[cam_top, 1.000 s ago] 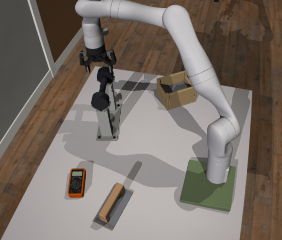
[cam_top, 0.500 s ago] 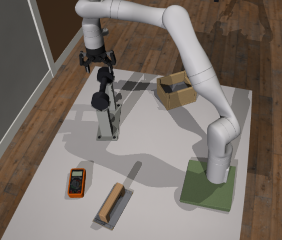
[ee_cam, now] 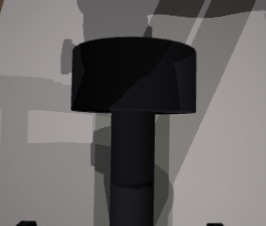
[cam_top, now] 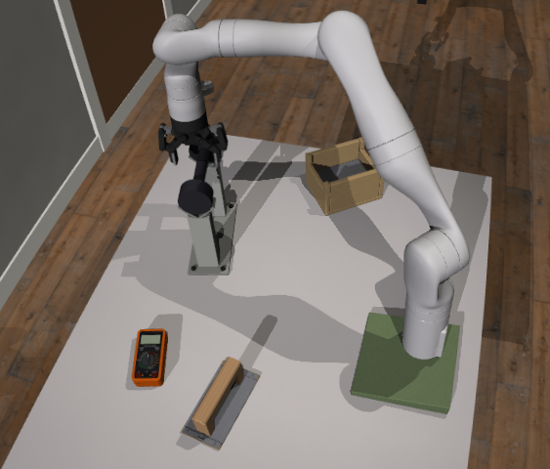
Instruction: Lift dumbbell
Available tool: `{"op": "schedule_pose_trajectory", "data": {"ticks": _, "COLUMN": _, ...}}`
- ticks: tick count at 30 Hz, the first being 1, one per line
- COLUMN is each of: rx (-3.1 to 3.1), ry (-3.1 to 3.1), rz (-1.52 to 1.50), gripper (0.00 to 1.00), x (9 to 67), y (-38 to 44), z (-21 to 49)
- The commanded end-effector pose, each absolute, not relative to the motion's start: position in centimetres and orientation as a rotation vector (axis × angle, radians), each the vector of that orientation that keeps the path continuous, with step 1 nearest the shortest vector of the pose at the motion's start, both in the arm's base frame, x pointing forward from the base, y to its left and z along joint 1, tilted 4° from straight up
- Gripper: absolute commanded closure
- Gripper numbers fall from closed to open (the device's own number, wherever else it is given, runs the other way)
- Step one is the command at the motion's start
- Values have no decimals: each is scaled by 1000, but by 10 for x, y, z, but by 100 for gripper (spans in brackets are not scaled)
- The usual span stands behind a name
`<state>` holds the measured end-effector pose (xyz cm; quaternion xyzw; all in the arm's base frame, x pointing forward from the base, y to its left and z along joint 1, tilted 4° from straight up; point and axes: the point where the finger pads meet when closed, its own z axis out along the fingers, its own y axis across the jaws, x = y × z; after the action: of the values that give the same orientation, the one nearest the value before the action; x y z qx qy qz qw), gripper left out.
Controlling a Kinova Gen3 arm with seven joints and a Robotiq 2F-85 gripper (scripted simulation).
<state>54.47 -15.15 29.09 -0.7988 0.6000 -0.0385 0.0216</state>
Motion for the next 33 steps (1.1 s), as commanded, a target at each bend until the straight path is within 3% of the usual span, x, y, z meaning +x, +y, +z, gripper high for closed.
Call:
{"op": "schedule_pose_trajectory", "data": {"ticks": 1, "rx": -2482, "ry": 1863, "rz": -103, "gripper": 0, "x": 542, "y": -155, "z": 264}}
{"op": "schedule_pose_trajectory", "data": {"ticks": 17, "rx": -2482, "ry": 1862, "rz": -102, "gripper": 0, "x": 542, "y": -154, "z": 259}}
{"op": "schedule_pose_trajectory", "data": {"ticks": 18, "rx": -2482, "ry": 1862, "rz": -102, "gripper": 90, "x": 542, "y": -154, "z": 259}}
{"op": "schedule_pose_trajectory", "data": {"ticks": 33, "rx": -2482, "ry": 1862, "rz": -102, "gripper": 90, "x": 542, "y": -154, "z": 259}}
